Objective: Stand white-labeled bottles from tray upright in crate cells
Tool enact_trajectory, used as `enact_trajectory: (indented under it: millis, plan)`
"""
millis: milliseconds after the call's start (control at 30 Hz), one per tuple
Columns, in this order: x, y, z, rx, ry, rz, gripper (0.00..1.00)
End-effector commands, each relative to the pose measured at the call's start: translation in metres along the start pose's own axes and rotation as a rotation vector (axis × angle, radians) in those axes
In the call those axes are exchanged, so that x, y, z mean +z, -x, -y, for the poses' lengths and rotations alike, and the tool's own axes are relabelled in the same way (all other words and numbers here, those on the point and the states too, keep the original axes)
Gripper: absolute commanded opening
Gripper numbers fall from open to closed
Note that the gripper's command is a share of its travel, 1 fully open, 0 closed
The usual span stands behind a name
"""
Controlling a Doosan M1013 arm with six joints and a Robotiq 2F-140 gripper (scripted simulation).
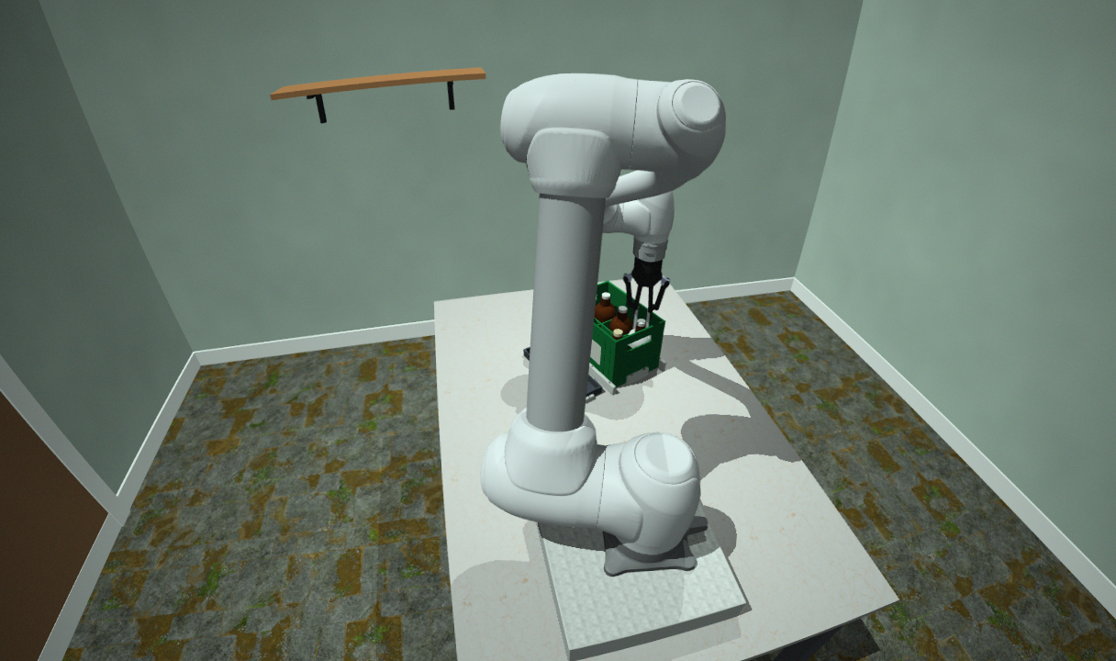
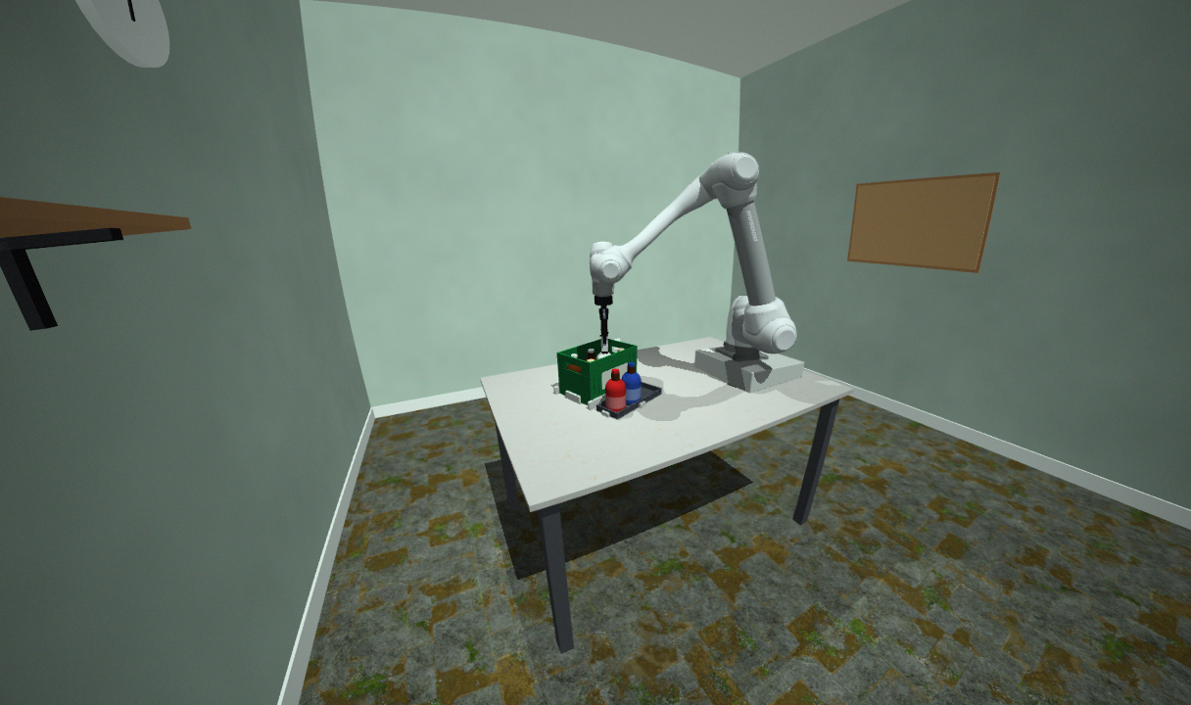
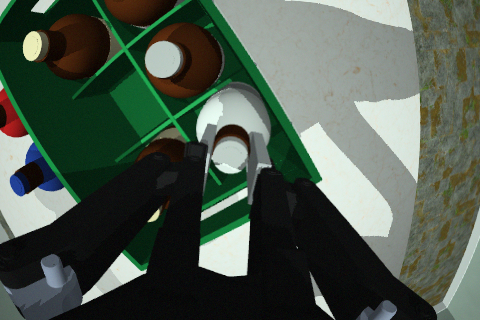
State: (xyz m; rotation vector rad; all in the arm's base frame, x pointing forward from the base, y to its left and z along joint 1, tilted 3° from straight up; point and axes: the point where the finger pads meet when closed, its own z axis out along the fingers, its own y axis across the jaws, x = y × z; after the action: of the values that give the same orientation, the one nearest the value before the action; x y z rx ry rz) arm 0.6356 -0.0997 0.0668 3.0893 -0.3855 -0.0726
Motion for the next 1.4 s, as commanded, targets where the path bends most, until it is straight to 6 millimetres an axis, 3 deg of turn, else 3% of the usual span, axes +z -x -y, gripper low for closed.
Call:
enact_trajectory:
  millis: [0, 1000, 1033, 1367]
  plan:
    - [-0.0001, 0.0, 0.0, 0.0, 0.0, 0.0, 0.0]
    - [-0.0001, 0.0, 0.0, 0.0, 0.0, 0.0, 0.0]
    - [-0.0001, 0.0, 0.0, 0.0, 0.0, 0.0, 0.38]
    - [-0.0001, 0.0, 0.0, 0.0, 0.0, 0.0, 0.38]
